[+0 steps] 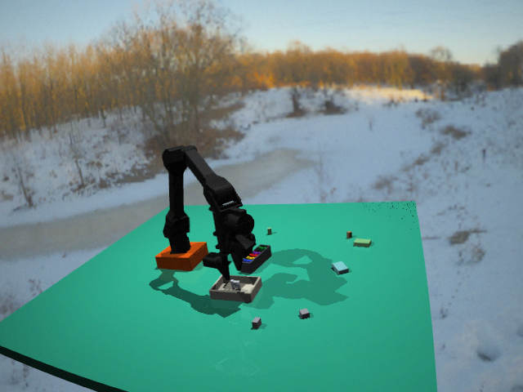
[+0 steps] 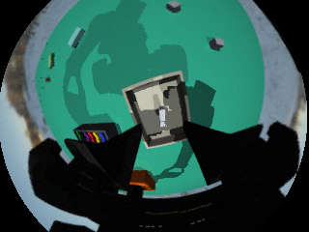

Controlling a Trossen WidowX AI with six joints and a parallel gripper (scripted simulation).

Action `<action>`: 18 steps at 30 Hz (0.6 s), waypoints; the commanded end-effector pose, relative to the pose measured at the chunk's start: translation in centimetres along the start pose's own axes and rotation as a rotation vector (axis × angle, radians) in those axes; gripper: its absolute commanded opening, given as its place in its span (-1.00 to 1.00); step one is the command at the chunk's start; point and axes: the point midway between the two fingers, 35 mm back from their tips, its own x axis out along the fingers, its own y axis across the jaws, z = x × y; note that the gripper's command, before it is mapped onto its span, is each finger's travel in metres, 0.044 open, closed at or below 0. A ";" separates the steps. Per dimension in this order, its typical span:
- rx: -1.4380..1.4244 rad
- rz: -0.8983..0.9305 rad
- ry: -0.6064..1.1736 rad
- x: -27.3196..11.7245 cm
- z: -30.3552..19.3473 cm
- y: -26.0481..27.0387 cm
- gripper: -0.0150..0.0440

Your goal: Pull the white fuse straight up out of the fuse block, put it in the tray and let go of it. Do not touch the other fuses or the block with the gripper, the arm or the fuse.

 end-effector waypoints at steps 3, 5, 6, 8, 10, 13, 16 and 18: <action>-0.004 -0.006 -0.003 -3.7 0.1 -0.1 0.63; -0.004 -0.006 -0.003 -3.7 0.1 -0.1 0.63; -0.004 -0.006 -0.003 -3.7 0.1 -0.1 0.63; -0.004 -0.006 -0.003 -3.7 0.1 -0.1 0.63; -0.004 -0.006 -0.003 -3.7 0.1 -0.1 0.63; -0.004 -0.006 -0.003 -3.7 0.1 -0.1 0.63; 0.000 -0.001 -0.003 -3.5 0.1 0.0 0.63; 0.000 -0.001 -0.003 -3.5 0.1 0.0 0.63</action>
